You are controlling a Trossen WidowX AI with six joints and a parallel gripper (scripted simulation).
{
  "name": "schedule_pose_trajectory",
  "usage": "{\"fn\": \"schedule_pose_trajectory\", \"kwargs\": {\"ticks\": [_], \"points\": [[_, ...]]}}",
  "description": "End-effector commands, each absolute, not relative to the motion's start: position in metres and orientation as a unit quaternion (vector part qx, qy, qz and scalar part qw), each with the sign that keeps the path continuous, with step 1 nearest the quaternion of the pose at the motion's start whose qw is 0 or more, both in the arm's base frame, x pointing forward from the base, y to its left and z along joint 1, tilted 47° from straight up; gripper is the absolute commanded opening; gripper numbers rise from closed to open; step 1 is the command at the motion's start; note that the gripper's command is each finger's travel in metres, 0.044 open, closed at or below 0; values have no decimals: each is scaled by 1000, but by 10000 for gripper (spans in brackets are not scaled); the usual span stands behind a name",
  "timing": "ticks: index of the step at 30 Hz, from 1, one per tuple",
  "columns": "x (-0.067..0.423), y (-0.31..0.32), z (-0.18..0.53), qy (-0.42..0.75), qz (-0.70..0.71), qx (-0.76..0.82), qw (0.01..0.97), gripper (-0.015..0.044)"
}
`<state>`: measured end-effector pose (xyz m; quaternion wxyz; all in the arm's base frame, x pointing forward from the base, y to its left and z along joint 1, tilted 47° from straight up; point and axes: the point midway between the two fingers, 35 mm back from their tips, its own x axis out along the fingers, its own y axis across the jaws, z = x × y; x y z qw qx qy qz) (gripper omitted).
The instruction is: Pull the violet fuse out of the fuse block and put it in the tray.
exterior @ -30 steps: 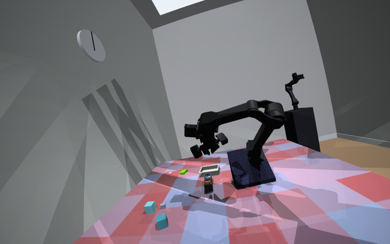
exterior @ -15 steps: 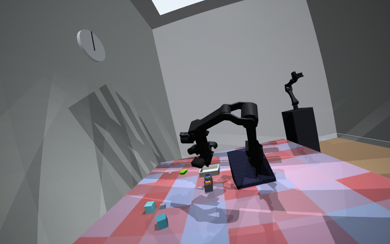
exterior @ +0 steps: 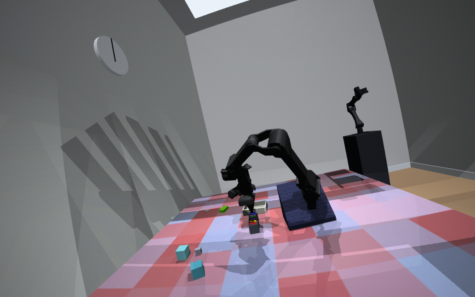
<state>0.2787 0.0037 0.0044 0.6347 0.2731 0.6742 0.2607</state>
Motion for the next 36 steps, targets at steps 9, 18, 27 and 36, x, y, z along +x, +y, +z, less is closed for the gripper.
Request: {"fn": "schedule_pose_trajectory", "kwargs": {"ticks": [9, 18, 27, 36], "points": [[283, 5, 0, 654, 294, 266, 645, 74], [283, 10, -6, 654, 294, 266, 645, 74], [283, 16, -12, 653, 294, 266, 645, 74], [282, 23, -18, 653, 294, 266, 645, 74]]}}
